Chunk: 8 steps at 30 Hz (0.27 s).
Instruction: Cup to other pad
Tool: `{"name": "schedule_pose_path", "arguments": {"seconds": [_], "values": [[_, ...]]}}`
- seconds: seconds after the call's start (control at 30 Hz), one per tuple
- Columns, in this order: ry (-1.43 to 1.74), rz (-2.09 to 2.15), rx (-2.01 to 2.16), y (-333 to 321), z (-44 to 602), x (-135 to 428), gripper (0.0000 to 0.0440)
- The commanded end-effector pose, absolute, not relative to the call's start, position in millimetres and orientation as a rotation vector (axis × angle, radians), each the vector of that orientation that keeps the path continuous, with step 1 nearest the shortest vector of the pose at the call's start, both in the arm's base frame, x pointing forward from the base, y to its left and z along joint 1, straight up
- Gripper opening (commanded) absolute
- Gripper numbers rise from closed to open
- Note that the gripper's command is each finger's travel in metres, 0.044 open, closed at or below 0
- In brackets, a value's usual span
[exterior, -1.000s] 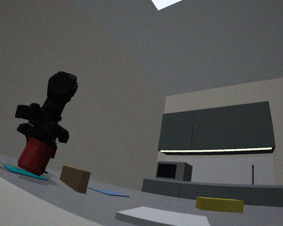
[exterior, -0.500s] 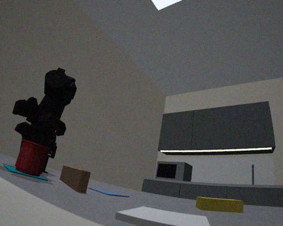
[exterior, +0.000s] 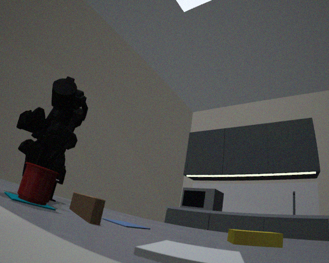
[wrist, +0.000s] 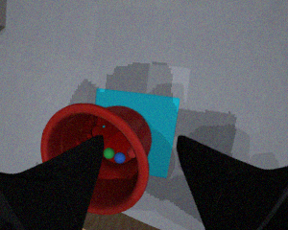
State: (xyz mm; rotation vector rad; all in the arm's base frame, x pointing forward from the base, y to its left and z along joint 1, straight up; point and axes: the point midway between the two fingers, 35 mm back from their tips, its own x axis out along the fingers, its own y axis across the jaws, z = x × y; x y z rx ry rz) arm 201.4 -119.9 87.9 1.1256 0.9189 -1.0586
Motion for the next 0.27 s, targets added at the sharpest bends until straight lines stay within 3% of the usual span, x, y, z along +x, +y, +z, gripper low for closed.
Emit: {"name": "schedule_pose_path", "arguments": {"seconds": [0.0, 0.23], "values": [[0.887, -1.043, 1.135, -120, 95, 199, 0.0277], [0.840, -1.039, 1.149, -122, 110, 194, 0.0290]]}}
